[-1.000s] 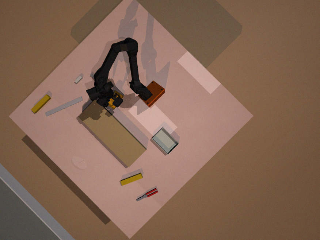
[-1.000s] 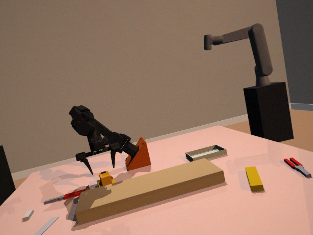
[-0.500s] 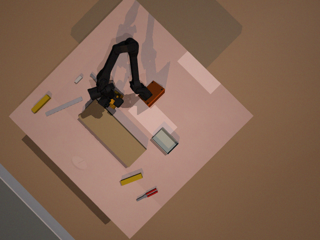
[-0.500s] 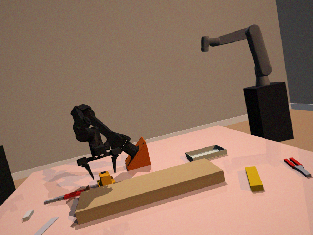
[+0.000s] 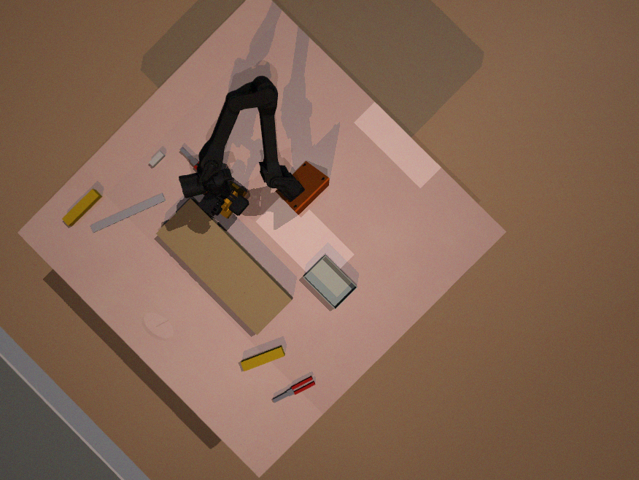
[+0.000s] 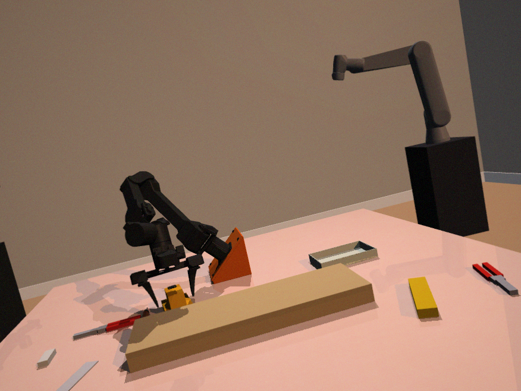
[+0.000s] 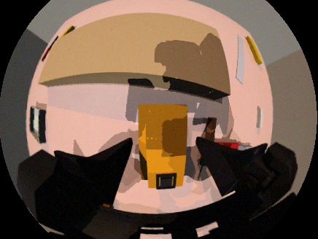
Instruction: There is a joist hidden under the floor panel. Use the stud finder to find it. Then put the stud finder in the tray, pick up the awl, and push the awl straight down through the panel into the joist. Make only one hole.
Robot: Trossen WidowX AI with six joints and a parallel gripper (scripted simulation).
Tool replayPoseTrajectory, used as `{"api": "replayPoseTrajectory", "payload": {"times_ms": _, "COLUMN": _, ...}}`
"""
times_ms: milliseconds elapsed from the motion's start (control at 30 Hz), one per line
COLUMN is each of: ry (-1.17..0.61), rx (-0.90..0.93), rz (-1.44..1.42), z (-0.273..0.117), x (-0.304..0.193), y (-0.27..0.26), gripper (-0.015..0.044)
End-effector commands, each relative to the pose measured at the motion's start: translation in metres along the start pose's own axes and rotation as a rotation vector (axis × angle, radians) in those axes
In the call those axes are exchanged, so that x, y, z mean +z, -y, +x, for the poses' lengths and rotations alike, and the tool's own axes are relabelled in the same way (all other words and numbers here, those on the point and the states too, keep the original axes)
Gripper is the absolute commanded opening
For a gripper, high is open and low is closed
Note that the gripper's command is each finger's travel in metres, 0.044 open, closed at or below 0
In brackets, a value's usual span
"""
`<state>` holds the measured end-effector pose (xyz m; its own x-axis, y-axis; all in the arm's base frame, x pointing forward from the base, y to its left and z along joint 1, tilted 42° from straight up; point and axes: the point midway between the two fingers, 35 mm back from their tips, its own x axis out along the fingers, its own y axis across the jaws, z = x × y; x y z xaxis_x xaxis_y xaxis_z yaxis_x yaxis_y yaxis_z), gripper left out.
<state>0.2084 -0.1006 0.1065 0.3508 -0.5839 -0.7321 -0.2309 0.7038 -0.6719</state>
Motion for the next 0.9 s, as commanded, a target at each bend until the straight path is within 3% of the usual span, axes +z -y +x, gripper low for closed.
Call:
{"api": "replayPoseTrajectory", "payload": {"times_ms": 0, "ry": 0.001, "rx": 0.003, "rz": -0.007, "z": 0.0032, "x": -0.0018, "y": -0.0019, "gripper": 0.0414}}
{"api": "replayPoseTrajectory", "payload": {"times_ms": 67, "ry": 0.001, "rx": 0.003, "rz": -0.007, "z": 0.0032, "x": -0.0018, "y": -0.0019, "gripper": 0.0361}}
{"api": "replayPoseTrajectory", "payload": {"times_ms": 867, "ry": 0.001, "rx": 0.003, "rz": -0.007, "z": 0.0032, "x": -0.0018, "y": -0.0019, "gripper": 0.0201}}
